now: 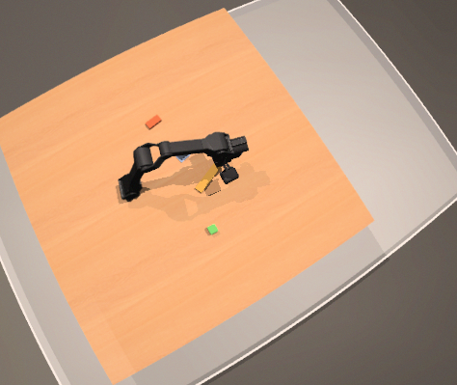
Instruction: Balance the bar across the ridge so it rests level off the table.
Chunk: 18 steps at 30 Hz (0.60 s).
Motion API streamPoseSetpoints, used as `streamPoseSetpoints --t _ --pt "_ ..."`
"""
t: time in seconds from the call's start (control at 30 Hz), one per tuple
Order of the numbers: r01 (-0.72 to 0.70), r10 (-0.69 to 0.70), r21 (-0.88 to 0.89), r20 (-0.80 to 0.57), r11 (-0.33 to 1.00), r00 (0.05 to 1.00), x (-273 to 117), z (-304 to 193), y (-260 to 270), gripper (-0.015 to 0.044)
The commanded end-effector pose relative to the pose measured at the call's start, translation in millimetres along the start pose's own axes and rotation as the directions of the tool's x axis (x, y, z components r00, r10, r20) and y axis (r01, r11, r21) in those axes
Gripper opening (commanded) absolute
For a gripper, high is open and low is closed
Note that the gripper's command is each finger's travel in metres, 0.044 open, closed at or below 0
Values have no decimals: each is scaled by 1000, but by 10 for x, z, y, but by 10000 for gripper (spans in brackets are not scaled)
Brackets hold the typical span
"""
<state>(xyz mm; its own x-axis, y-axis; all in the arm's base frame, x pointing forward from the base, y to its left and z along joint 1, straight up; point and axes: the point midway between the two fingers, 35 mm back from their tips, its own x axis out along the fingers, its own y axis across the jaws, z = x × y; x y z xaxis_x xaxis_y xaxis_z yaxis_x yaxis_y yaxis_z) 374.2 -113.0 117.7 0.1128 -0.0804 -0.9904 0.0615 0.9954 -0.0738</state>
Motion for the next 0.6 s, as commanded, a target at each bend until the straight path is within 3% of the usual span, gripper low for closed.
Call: streamPoseSetpoints --t 0.0,0.3,0.57 --pt "-29 26 -140 -25 990 999 -11 45 100 315" --pt "-91 65 -422 -75 902 995 -75 98 296 315" --pt "-96 68 -442 -79 892 995 -45 101 312 315"
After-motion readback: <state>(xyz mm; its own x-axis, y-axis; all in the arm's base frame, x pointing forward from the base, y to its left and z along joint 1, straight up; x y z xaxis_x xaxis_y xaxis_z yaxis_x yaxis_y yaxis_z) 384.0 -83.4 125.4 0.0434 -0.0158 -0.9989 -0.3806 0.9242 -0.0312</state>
